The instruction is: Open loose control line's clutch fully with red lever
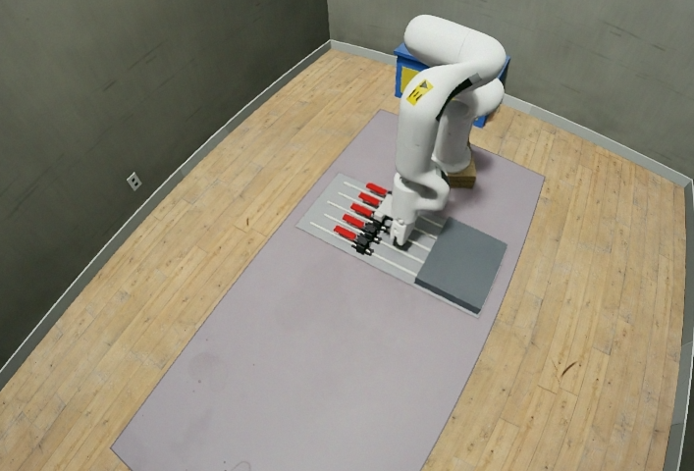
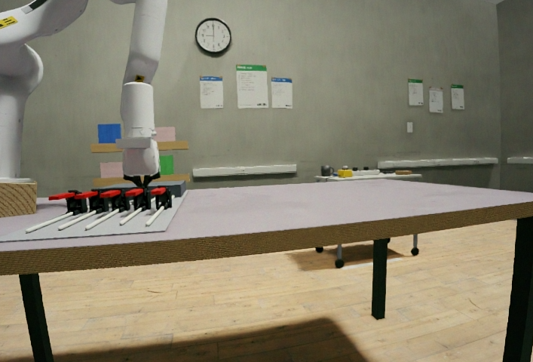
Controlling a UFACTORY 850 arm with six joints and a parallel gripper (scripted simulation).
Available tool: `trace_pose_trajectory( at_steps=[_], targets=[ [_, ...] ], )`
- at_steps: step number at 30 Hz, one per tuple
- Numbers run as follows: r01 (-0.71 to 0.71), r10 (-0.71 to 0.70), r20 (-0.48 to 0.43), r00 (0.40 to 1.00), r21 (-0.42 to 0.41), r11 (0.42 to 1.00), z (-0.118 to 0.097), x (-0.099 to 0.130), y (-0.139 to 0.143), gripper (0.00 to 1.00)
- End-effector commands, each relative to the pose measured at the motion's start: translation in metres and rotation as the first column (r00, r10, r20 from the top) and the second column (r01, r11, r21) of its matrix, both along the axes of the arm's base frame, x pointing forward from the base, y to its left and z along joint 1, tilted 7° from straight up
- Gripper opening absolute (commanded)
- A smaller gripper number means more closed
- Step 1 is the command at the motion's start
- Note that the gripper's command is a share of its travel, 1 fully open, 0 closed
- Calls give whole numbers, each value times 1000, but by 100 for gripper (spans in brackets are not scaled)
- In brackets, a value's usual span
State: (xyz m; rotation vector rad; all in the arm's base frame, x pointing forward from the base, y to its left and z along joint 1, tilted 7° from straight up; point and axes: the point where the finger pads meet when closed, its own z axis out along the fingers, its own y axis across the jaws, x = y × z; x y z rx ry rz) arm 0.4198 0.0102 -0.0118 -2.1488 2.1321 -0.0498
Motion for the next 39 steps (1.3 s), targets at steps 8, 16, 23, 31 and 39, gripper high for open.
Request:
trace_pose_trajectory(
  at_steps=[8, 16, 23, 31, 39],
  targets=[
    [0, 0, 0, 1000, 2, 1000, 26, -2, -1, 0],
    [0, 0, 0, 1000, 2, 1000, 43, -4, -2, 0],
    [0, 0, 0, 1000, 2, 1000, 51, -5, -3, 0],
    [0, 0, 0, 1000, 2, 1000, 60, -6, -4, 0],
    [0, 0, 0, 1000, 2, 1000, 66, -6, -4, 0]
  ],
)
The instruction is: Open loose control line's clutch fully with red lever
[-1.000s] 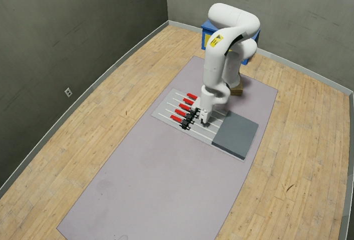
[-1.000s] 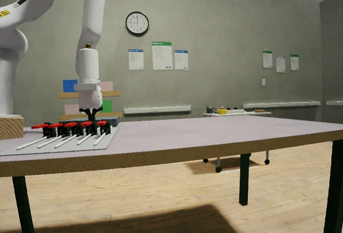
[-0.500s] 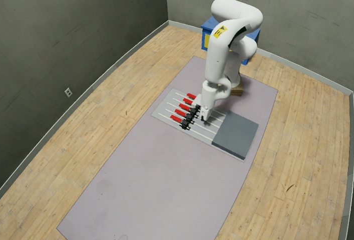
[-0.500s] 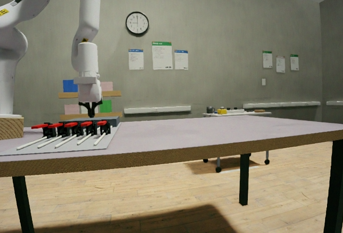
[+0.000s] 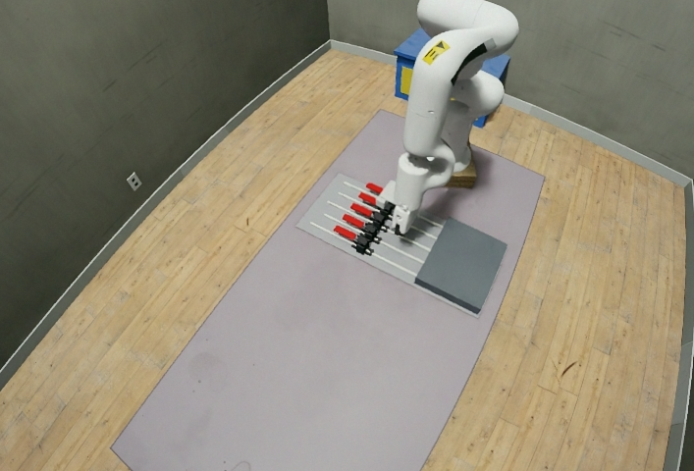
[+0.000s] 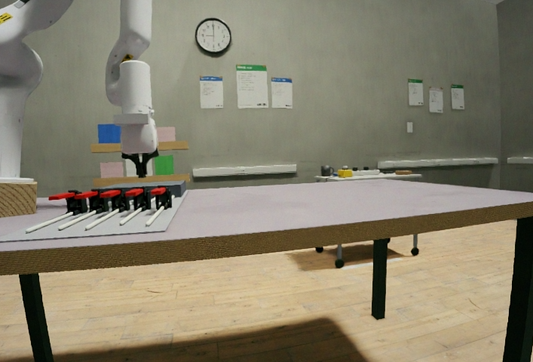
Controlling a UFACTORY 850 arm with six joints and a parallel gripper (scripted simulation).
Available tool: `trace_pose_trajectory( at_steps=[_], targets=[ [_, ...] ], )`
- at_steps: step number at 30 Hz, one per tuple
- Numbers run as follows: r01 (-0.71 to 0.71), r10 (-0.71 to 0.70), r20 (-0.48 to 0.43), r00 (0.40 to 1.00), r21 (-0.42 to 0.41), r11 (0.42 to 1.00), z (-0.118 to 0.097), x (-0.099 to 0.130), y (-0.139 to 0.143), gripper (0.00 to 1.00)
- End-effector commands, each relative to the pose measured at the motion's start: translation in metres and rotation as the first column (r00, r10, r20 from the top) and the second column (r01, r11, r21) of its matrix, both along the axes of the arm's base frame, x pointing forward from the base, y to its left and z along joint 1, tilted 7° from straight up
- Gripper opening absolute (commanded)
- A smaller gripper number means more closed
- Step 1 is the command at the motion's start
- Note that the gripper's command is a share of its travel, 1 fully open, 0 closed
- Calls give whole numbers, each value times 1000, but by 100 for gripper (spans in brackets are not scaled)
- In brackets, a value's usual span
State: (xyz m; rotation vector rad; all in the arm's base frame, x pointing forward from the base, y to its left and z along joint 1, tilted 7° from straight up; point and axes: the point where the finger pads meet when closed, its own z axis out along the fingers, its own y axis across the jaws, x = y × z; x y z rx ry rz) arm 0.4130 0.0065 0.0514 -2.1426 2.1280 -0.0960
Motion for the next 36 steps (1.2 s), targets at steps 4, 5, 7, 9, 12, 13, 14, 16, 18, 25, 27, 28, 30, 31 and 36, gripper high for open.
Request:
trace_pose_trajectory(
  at_steps=[4, 5, 7, 9, 12, 13, 14, 16, 18, 25, 27, 28, 30, 31, 36],
  targets=[
    [-3, 3, -26, 1000, 19, 1000, 5, 0, 0, 0],
    [-3, 3, -26, 1000, 19, 1000, 6, 0, 0, 0],
    [-3, 3, -26, 1000, 19, 1000, 7, 0, 0, 0],
    [-3, 3, -26, 1000, 19, 1000, 8, 0, 0, 0],
    [-3, 3, -26, 1000, 19, 1000, 8, 0, -1, 0],
    [-3, 3, -26, 1000, 19, 1000, 8, 0, -1, 0],
    [-3, 3, -26, 1000, 19, 1000, 9, 0, -1, 0],
    [-3, 3, -26, 1000, 19, 1000, 9, 0, -1, 0],
    [-3, 3, -26, 1000, 19, 1000, 9, 0, -1, 0],
    [-3, 3, -25, 1000, 21, 1000, 10, 0, 3, 0],
    [-3, 4, -24, 1000, 24, 1000, 13, 1, 9, 0],
    [-4, 4, -24, 1000, 26, 1000, 15, 1, 13, 0],
    [-4, 5, -24, 1000, 30, 1000, 21, 2, 23, 0],
    [-4, 5, -24, 1000, 32, 999, 24, 2, 28, 0],
    [-5, 6, -25, 1000, 33, 999, 33, 2, 45, 0]
  ],
)
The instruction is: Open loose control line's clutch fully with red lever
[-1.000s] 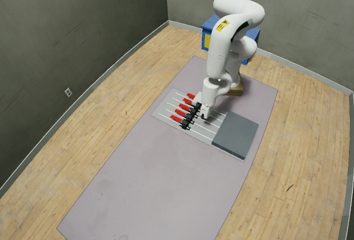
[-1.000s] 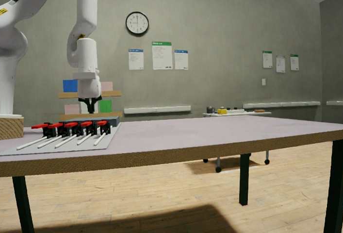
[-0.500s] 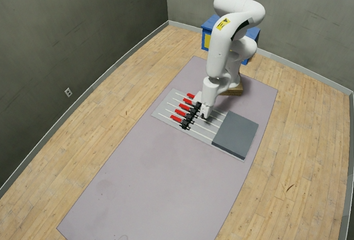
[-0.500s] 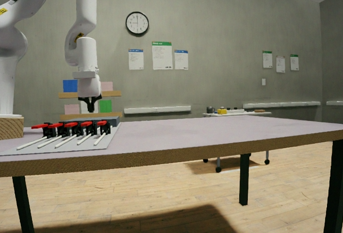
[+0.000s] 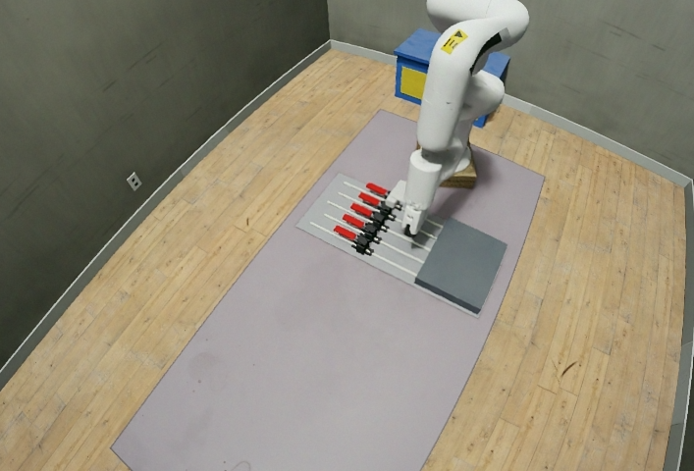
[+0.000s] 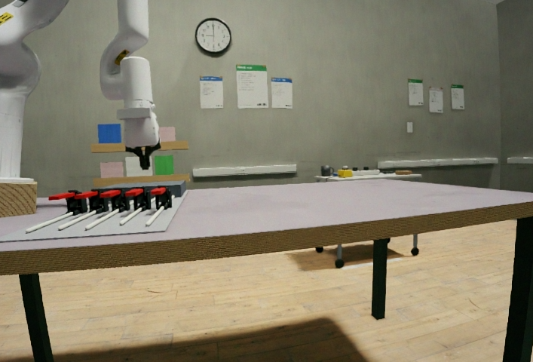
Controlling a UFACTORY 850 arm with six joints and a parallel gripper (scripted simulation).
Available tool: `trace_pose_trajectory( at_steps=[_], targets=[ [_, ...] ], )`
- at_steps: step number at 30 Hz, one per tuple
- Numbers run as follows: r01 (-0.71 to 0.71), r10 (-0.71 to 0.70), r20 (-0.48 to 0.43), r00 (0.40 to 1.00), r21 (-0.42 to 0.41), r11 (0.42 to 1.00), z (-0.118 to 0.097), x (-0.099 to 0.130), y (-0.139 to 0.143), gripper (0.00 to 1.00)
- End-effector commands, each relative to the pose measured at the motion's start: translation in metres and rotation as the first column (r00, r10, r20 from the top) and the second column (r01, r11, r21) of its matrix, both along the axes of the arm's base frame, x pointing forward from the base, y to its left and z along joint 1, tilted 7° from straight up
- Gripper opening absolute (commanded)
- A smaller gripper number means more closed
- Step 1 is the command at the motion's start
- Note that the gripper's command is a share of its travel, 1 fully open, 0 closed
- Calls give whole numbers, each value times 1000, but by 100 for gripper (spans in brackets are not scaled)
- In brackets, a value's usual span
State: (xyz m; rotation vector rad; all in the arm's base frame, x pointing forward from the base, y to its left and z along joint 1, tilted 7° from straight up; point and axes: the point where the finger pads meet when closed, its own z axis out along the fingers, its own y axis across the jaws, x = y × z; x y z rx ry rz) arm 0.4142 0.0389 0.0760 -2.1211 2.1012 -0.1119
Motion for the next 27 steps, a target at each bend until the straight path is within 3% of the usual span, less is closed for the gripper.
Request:
trace_pose_trajectory(
  at_steps=[1, 7, 27],
  targets=[
    [-2, 3, -57, 998, 16, 1000, 11, 0, 17, 0],
    [-1, 1, -57, 998, 6, 1000, 22, -2, 34, 0],
    [0, 1, -57, 998, 5, 1000, 23, -2, 35, 0]
  ],
)
